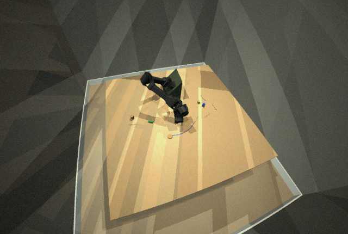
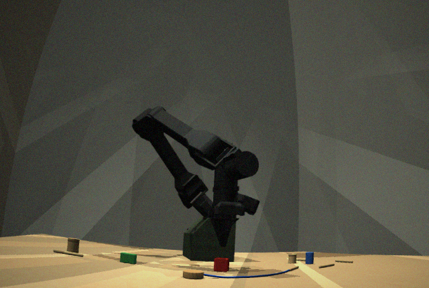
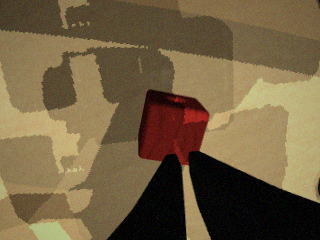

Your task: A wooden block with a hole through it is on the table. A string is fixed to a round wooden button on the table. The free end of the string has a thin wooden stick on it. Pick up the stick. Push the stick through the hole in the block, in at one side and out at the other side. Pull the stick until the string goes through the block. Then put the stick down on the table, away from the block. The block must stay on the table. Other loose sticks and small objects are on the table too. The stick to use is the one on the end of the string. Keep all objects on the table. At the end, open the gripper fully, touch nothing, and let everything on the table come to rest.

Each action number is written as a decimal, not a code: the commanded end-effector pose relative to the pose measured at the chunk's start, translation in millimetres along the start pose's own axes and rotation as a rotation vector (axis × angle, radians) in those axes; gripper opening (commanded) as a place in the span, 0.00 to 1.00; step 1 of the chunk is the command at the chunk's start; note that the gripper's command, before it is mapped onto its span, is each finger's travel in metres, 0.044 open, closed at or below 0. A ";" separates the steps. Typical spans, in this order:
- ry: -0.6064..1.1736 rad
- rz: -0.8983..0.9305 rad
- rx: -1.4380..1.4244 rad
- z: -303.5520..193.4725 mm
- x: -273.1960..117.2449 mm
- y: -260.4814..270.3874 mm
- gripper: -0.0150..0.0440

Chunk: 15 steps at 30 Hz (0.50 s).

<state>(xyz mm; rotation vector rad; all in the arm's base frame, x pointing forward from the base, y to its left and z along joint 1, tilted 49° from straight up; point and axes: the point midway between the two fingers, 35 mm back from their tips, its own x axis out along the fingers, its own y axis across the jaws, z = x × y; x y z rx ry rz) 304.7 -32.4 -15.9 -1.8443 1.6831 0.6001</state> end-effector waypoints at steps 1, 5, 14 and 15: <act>0.000 0.000 0.000 0.0 0.0 0.0 0.25; 0.000 0.000 0.000 0.0 0.0 0.0 0.25; -0.006 -0.001 -0.115 19.3 -1.6 -6.5 0.39; -0.009 -0.002 -0.193 32.8 -2.5 -10.1 0.43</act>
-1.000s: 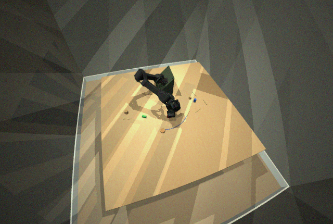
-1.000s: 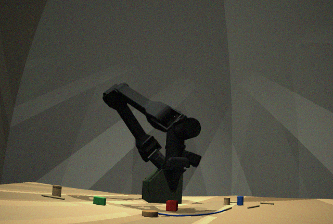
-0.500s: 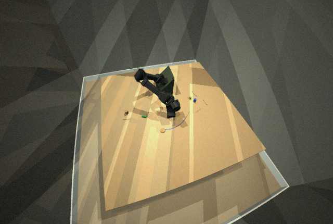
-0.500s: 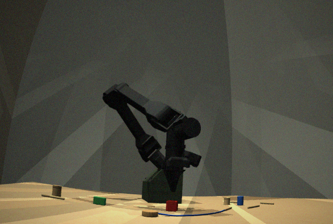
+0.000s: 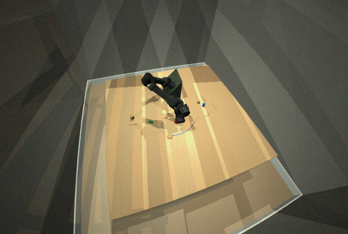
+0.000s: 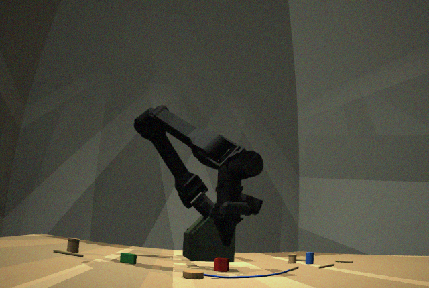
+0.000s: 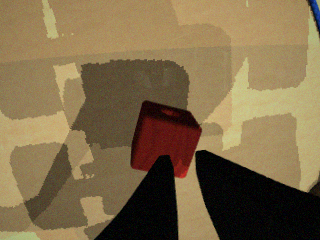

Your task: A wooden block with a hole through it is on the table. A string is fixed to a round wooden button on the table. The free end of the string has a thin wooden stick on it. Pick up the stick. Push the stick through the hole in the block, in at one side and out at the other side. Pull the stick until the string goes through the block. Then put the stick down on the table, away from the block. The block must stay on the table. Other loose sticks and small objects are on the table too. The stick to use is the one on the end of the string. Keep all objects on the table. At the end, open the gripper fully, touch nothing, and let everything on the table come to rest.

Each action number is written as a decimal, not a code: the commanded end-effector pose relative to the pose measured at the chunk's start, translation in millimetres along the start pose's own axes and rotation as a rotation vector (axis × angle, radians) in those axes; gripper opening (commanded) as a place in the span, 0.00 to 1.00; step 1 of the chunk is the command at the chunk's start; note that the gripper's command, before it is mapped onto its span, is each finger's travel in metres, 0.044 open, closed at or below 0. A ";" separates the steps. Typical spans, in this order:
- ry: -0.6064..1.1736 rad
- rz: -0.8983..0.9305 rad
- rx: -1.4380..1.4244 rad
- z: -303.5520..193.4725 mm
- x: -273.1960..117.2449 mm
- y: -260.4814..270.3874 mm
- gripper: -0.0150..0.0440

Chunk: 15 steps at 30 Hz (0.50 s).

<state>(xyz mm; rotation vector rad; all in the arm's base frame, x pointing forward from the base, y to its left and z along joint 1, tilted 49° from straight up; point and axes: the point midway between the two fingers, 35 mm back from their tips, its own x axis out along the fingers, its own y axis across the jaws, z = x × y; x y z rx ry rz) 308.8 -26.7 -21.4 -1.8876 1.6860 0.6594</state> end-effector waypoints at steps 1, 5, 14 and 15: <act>-0.013 -0.007 -0.207 37.8 -3.3 -11.7 0.48; -0.014 -0.010 -0.517 94.6 -5.1 -19.5 0.65; -0.003 -0.009 -0.861 159.8 -2.7 -14.2 1.00; -0.003 -0.009 -0.861 159.8 -2.7 -14.2 1.00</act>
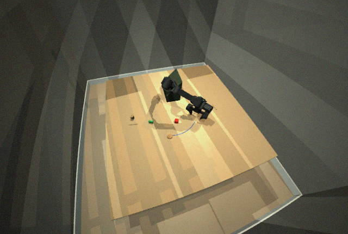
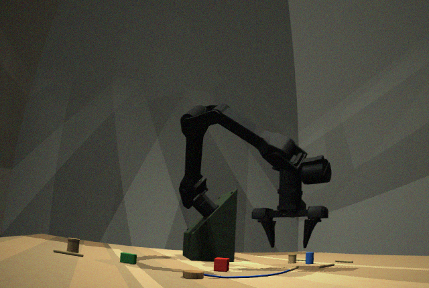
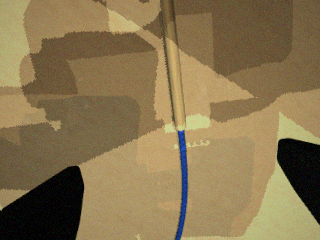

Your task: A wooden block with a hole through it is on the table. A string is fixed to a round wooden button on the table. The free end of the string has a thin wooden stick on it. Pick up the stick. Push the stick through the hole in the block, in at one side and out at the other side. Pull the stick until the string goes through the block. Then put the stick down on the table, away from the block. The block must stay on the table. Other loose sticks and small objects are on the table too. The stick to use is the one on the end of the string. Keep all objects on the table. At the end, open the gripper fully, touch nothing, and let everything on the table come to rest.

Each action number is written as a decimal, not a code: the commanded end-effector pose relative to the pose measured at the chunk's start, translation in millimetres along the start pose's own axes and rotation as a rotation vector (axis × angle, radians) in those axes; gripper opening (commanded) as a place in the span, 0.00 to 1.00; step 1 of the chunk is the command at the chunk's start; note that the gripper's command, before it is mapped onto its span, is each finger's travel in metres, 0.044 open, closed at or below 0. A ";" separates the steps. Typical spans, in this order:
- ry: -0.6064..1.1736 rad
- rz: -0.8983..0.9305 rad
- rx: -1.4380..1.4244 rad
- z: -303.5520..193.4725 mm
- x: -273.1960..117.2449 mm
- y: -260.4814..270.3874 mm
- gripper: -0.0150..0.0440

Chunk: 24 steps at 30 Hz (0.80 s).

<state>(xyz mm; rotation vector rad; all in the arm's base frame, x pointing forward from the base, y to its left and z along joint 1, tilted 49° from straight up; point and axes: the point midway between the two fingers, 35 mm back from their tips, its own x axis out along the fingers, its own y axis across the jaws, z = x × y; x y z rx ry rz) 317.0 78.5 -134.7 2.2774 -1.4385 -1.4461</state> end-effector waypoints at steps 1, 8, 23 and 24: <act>-0.002 -0.005 -0.033 1.2 -0.7 -6.3 1.00; -0.002 -0.005 -0.033 1.2 -0.7 -6.3 0.69; -0.002 -0.005 -0.033 1.2 -0.7 -6.3 0.46; -0.002 -0.005 -0.033 1.2 -0.4 -6.3 0.46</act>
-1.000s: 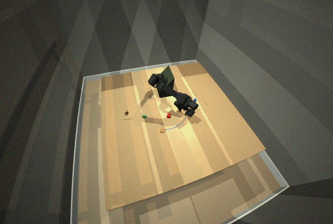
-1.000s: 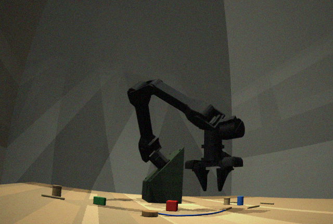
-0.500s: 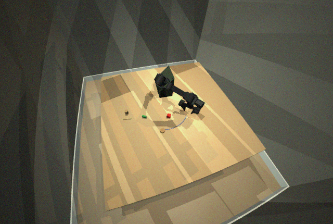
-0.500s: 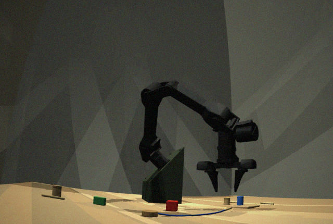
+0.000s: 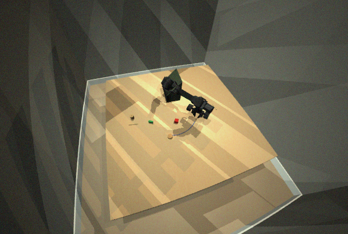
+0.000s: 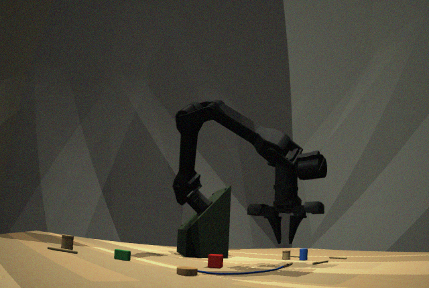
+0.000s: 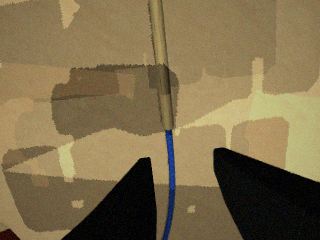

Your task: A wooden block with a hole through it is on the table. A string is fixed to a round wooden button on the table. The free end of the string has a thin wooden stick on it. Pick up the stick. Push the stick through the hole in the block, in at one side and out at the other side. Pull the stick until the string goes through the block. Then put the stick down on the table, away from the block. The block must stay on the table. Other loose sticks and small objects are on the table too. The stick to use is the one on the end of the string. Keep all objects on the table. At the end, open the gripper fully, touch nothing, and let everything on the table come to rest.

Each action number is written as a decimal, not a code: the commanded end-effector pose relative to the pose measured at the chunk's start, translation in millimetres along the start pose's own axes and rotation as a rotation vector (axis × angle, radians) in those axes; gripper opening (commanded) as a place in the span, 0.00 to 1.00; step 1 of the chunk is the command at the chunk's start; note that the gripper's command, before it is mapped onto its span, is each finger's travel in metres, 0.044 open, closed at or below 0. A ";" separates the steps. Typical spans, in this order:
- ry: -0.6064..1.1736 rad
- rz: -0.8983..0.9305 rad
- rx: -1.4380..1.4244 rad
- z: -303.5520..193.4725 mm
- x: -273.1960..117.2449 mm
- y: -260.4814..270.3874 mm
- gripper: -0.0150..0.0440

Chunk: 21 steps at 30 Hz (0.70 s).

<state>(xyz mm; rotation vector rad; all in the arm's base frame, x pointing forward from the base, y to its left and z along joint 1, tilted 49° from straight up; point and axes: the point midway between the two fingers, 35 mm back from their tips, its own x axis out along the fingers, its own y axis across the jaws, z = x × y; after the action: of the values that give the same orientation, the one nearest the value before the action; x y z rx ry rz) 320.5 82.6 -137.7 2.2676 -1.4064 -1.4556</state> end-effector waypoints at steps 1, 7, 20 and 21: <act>-0.004 0.000 -0.007 0.6 0.7 -0.2 0.46; -0.004 -0.001 -0.007 0.4 8.9 -0.7 0.46; -0.003 -0.001 -0.007 0.1 30.6 -1.2 0.46; -0.003 -0.001 -0.007 0.1 32.2 -1.2 0.46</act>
<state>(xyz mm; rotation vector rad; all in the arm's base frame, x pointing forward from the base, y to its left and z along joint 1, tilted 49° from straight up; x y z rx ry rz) 325.1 63.9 -156.3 2.2691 -1.4060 -1.4654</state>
